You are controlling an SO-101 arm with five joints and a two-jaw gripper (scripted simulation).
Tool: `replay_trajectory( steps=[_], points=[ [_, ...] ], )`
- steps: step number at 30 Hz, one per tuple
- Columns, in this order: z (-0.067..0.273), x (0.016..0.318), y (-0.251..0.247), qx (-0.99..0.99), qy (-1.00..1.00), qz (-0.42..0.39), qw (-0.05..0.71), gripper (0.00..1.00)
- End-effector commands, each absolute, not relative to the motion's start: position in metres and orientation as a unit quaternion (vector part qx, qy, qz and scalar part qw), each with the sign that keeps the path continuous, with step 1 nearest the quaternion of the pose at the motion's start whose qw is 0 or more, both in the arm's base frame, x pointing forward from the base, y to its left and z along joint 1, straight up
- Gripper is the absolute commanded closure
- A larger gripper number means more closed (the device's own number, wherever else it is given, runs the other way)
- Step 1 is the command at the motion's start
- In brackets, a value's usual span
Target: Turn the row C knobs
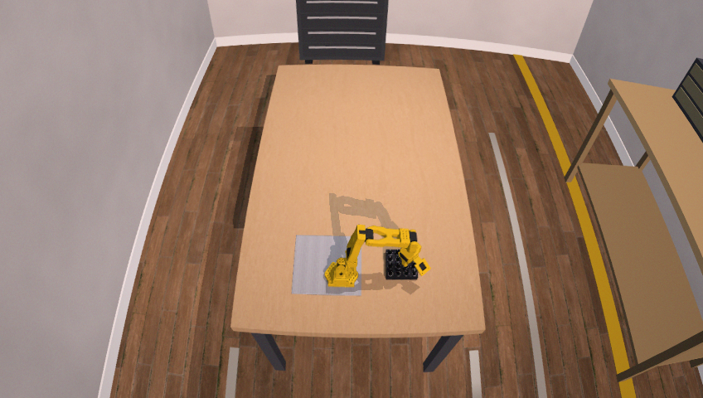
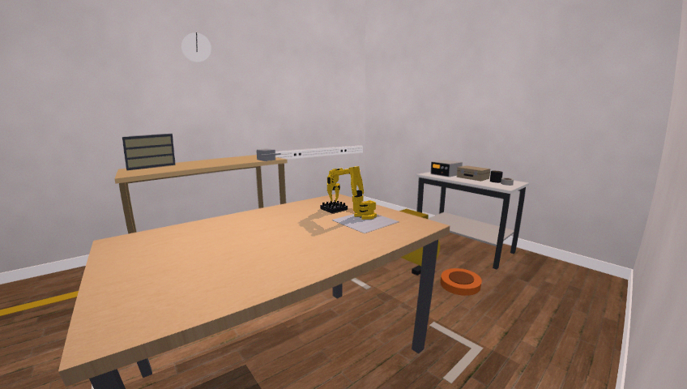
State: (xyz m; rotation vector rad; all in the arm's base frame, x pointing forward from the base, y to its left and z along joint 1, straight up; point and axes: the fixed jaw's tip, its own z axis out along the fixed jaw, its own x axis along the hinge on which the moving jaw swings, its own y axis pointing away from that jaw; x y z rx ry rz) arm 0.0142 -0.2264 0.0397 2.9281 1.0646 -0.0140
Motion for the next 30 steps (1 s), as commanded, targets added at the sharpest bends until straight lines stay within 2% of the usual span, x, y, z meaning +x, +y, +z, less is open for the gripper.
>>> replay_trajectory(
  steps=[1,13,30],
  points=[
    [0.028,0.016,-0.223,0.939,0.343,0.001,-0.002,0.90],
    [0.016,0.016,-0.220,0.939,0.343,0.001,-0.002,0.90],
    [0.017,0.016,-0.219,0.939,0.343,0.001,-0.002,0.90]
  ],
)
